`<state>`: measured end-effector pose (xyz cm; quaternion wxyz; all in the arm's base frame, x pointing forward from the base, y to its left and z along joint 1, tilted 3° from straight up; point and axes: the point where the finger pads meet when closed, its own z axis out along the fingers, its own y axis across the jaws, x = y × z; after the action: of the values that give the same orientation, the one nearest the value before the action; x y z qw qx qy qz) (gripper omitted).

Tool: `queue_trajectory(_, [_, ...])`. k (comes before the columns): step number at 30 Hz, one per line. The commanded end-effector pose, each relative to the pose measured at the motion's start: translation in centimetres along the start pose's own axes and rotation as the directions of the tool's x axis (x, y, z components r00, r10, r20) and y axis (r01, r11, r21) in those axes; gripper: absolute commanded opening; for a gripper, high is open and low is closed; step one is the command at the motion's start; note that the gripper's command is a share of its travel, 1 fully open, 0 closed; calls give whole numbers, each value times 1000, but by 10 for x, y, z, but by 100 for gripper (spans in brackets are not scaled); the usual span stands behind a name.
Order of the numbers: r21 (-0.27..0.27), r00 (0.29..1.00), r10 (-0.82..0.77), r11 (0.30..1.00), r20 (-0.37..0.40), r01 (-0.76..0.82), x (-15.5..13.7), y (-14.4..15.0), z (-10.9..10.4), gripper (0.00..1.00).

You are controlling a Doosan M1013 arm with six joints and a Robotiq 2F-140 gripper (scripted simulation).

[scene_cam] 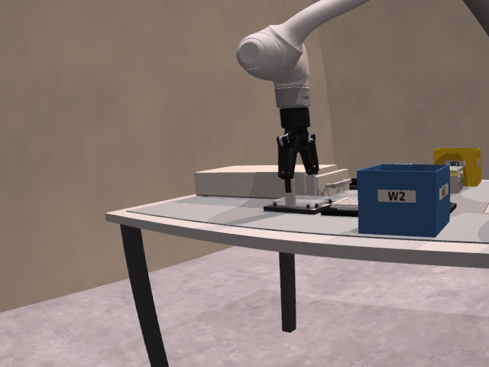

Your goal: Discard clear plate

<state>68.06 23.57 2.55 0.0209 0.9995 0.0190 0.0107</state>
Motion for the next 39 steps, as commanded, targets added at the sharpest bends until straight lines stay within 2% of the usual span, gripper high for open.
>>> queue_trajectory(1, [1,1000,7,1000,1,-7,-1,1,4,10])
queue_trajectory(39, [1,1000,7,1000,1,-7,-1,1,-4,10])
